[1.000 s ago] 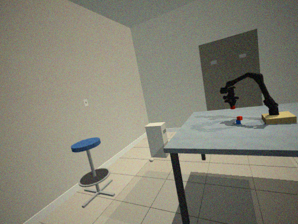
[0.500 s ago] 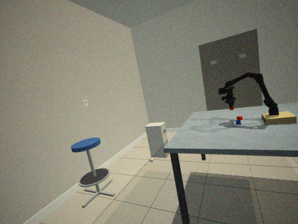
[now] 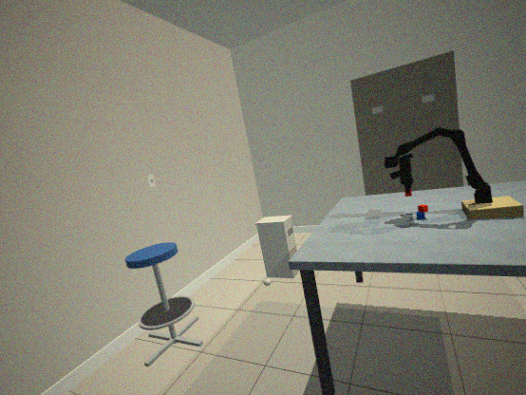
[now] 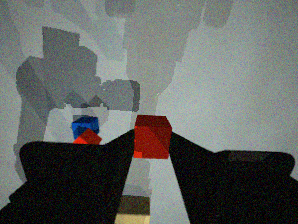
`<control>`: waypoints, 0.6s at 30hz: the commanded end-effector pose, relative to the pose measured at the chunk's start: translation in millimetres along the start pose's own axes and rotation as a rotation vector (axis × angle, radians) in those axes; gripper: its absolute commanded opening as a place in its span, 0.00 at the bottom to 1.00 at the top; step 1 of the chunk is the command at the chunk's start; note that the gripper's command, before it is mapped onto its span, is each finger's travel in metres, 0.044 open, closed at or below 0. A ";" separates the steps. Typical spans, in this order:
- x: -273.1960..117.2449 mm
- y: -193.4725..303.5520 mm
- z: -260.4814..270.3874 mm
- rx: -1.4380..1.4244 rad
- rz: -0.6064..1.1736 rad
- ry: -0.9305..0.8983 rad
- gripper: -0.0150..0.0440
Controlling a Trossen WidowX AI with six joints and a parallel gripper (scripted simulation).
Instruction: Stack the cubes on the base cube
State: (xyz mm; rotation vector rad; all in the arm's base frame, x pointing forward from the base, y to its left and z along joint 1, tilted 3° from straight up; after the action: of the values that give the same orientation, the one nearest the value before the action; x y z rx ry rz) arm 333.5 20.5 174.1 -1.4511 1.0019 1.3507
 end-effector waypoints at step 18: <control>5.0 1.5 68.4 -0.377 0.007 -0.003 0.43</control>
State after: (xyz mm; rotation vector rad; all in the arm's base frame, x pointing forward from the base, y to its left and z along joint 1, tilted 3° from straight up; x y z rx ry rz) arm 318.8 75.9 170.9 -1.6727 0.8117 1.5616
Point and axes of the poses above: the point midway between the two fingers, 35 mm back from their tips, its own x axis out along the fingers, its own z axis across the jaws, y = z × x, the point moved 4 cm from there along -x, back along the fingers, and after that the axes turned 5 degrees about -x, right-handed, at the moved point
